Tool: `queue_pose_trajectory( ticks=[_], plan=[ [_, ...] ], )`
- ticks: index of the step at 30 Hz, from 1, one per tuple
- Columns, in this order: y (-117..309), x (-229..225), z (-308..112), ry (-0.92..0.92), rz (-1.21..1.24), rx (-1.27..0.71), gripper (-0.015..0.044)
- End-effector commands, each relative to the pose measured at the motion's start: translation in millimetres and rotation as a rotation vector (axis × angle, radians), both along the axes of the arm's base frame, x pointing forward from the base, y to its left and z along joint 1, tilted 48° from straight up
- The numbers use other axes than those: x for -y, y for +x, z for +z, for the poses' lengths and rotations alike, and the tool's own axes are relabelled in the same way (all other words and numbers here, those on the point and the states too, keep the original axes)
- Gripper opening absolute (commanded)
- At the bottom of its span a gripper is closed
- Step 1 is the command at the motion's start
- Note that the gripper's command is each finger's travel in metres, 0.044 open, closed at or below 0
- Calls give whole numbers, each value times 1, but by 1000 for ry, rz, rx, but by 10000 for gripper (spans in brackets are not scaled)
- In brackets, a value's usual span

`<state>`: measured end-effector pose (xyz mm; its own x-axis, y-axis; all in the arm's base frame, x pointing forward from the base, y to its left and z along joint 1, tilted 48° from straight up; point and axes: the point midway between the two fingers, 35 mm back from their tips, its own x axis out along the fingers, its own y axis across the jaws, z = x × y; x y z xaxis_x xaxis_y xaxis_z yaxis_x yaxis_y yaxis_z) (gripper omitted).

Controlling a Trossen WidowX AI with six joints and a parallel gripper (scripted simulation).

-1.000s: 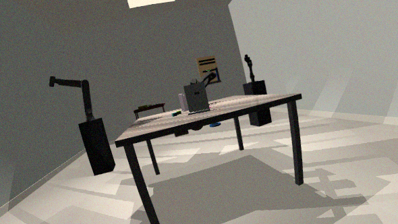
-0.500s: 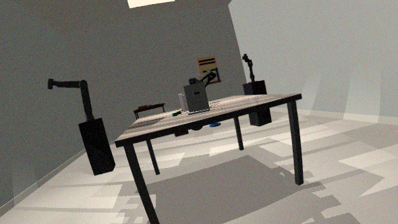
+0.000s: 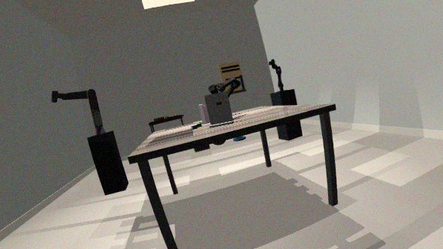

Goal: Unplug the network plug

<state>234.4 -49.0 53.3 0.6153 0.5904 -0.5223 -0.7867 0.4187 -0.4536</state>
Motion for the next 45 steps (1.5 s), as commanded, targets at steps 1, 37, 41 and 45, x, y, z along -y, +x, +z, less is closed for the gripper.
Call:
queue_pose_trajectory(
  ticks=[1, 37, 41, 45],
  plan=[
    [-1, 3, 4, 1, 3, 5, 156],
    [-5, 37, 37, 5, -2, 4, 156],
    [-6, 46, 44, 5, -8, -2, 156],
    [-6, 55, 51, 6, -13, -6, 156]
  ],
)
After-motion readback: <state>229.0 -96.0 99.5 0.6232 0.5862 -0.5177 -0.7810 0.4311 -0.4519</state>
